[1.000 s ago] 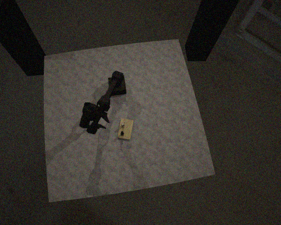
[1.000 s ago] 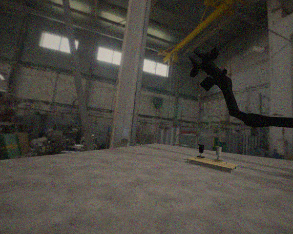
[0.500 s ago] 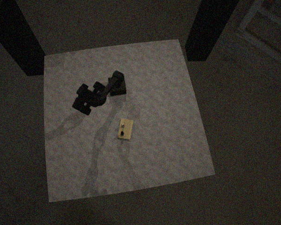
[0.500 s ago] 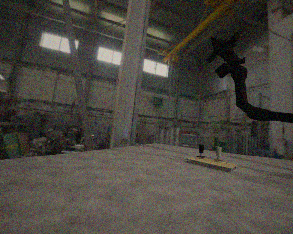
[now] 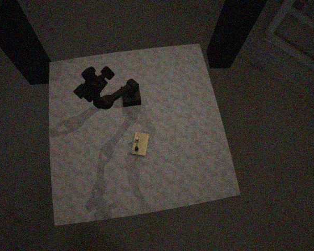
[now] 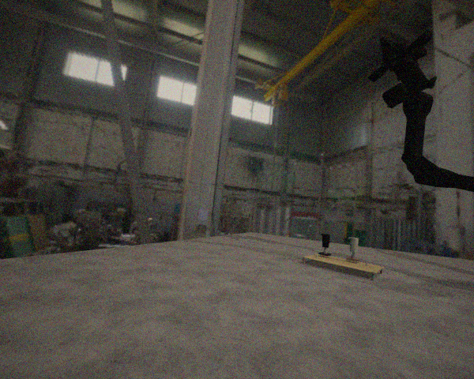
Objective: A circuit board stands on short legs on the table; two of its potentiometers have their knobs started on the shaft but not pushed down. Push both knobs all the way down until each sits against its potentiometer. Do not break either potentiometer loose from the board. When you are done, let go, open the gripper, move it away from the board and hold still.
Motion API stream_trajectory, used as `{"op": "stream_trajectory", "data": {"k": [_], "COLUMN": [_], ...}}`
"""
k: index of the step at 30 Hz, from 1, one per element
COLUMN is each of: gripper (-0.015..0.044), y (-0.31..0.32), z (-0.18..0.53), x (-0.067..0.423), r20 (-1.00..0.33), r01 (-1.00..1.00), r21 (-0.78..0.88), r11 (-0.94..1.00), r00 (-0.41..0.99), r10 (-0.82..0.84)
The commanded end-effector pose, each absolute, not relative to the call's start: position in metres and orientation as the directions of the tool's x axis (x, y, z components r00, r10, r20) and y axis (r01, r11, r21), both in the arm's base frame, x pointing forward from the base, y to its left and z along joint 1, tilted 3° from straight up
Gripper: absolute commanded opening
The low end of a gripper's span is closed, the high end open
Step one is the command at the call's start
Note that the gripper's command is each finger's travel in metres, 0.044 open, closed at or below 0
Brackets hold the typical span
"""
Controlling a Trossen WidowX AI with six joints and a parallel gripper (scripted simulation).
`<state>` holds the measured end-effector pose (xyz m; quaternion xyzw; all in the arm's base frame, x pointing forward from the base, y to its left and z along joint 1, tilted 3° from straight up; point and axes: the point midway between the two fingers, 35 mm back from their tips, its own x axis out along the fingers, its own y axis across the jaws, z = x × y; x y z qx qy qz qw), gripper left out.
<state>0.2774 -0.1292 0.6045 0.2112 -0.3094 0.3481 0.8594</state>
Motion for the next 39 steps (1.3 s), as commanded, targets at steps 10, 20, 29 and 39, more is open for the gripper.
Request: {"op": "stream_trajectory", "data": {"k": [10, 20, 29, 39], "gripper": [0.0000, 0.0000, 0.0000, 0.0000], "y": [-0.099, -0.071, -0.023, 0.028], "z": [0.639, 0.644, 0.650, 0.645], "x": [0.192, 0.146, 0.099, 0.073], "r20": [0.750, 0.773, 0.733, 0.666], "r01": [-0.703, -0.633, -0.594, -0.537], "r21": [-0.040, -0.210, -0.336, -0.438], "r11": [0.710, 0.745, 0.731, 0.721], "r00": [0.448, 0.359, 0.323, 0.345], "r10": [0.486, 0.523, 0.599, 0.662]}}
